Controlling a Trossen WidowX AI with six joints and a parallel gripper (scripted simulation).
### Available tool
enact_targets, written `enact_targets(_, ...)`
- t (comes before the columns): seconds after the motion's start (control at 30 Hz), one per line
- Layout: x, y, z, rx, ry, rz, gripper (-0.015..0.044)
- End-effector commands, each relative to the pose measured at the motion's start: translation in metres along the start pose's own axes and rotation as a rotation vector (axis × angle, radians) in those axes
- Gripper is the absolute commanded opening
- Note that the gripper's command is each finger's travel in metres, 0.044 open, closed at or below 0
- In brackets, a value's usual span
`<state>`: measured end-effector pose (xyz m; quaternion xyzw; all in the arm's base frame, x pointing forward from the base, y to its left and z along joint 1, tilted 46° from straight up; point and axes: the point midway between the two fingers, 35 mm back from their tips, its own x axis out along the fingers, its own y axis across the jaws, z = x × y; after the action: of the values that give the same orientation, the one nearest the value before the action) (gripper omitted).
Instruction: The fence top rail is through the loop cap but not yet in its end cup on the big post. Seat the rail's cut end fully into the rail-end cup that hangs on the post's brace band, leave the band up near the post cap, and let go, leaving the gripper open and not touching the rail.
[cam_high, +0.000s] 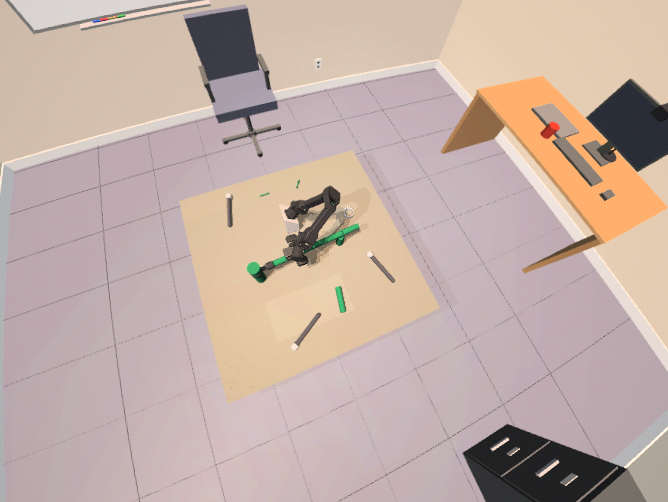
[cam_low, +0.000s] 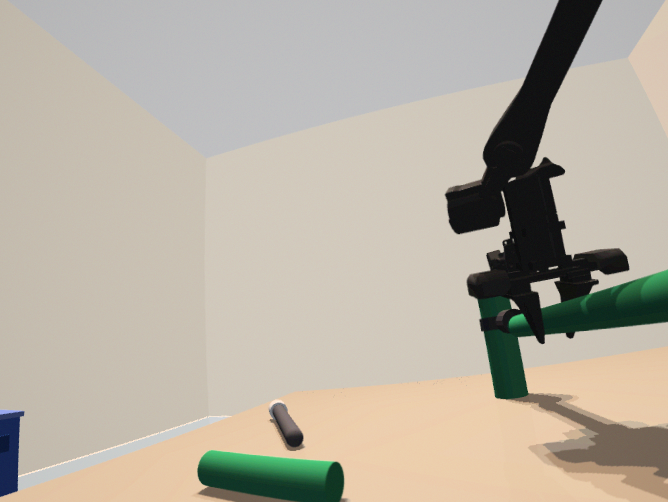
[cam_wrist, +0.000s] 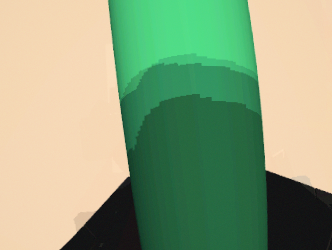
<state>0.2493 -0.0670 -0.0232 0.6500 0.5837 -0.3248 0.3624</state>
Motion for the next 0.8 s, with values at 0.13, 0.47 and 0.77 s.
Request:
enact_targets(0.13,-0.0042,0.0032,0.0069,-0.006,-0.021,0.016,0.0)
enact_targets(0.47,-0.0042,0.0032,0.0069,-0.006,-0.021,0.016,0.0)
enact_targets(0.77,-0.0011,0.0008,0.0017,-0.002,-0.005,0.004,0.0)
